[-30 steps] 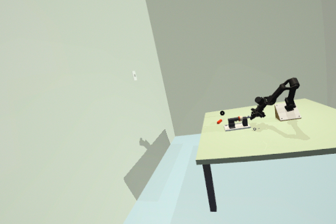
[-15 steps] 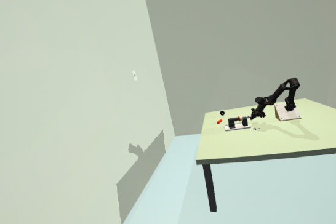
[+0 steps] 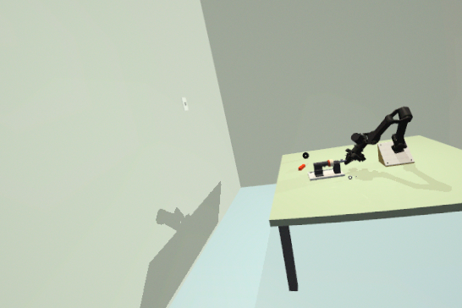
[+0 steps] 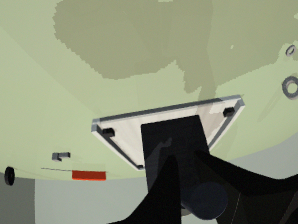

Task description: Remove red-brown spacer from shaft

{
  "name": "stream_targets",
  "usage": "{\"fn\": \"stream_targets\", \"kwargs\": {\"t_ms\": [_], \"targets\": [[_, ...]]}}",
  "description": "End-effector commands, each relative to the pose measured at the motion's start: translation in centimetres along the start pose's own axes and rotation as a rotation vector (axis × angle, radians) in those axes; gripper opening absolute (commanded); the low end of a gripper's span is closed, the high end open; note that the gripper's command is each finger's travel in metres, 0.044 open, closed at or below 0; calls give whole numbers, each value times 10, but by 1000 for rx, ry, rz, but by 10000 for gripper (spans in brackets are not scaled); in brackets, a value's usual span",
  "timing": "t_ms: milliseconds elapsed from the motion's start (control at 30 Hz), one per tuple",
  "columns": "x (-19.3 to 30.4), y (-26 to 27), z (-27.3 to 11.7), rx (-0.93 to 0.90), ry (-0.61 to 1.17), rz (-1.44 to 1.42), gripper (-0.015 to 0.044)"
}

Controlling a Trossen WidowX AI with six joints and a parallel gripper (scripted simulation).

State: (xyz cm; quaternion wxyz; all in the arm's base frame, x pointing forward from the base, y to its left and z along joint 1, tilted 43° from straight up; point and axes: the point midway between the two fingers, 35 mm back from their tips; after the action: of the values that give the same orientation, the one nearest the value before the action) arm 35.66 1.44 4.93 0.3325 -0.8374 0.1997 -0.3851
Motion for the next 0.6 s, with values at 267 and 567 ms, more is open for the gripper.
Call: {"fn": "stream_targets", "kwargs": {"t_ms": [267,567], "targets": [[-1,0,-1,-1,1,-2,0],[-2,0,-2,-1,1,-2,0]]}}
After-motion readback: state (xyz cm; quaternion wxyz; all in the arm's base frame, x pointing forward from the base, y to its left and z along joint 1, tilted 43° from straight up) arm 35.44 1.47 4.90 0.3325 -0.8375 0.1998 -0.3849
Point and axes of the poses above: the point midway between the two fingers, 35 mm back from their tips, its own z axis out along the fingers, its own y axis across the jaws, x = y × z, and after that the axes turned 3 degrees about z, right-handed
